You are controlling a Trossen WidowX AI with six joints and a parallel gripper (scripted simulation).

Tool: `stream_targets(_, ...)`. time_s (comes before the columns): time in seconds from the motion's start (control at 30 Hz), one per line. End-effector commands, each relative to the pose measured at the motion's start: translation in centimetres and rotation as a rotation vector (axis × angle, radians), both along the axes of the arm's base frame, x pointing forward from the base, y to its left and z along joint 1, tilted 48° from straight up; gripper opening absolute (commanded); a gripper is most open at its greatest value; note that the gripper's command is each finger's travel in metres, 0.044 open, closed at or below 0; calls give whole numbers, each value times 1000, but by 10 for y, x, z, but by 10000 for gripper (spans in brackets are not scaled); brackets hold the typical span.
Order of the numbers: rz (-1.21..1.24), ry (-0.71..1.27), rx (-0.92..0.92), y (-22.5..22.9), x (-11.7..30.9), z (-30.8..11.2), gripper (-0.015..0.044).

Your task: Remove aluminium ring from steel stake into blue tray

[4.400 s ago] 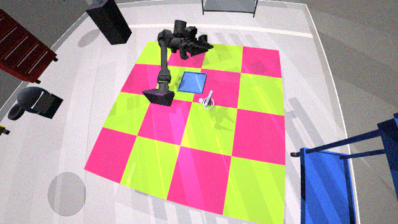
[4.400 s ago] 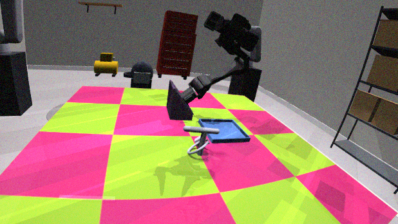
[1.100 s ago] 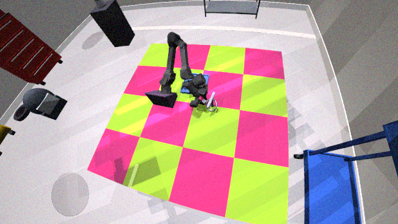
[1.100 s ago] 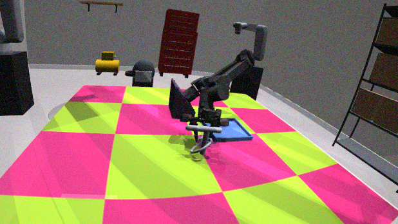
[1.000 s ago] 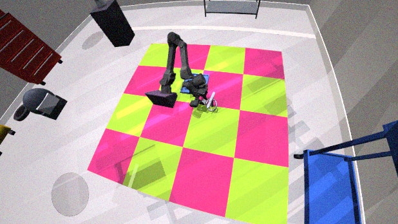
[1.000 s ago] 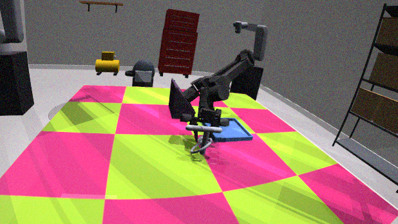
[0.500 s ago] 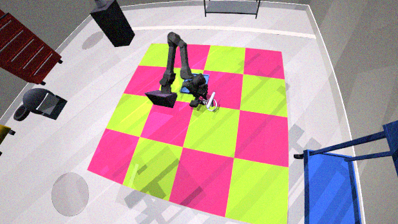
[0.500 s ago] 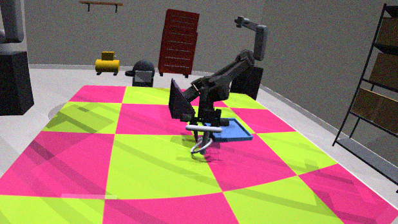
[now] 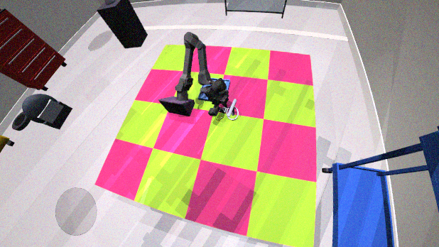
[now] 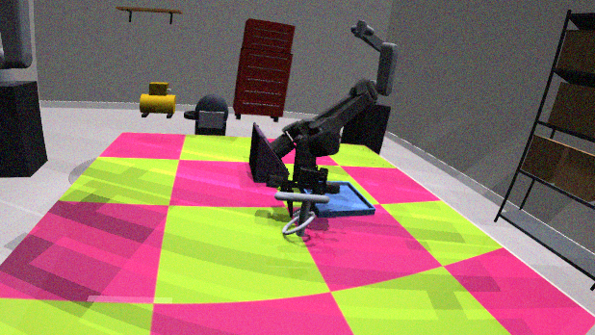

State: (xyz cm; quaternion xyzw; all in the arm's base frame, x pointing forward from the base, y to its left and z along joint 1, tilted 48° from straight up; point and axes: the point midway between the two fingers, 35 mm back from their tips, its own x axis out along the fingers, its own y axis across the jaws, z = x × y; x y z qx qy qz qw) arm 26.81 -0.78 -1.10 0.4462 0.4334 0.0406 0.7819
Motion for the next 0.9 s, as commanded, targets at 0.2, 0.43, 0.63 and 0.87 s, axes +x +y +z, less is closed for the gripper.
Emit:
stream_targets(0.2, 0, 0, 0, 0, 0, 0, 107)
stream_targets(0.43, 0, 0, 0, 0, 0, 0, 60)
stream_targets(0.63, 0, 0, 0, 0, 0, 0, 20)
stream_targets(0.87, -1, 2, -1, -5, -1, 3, 0)
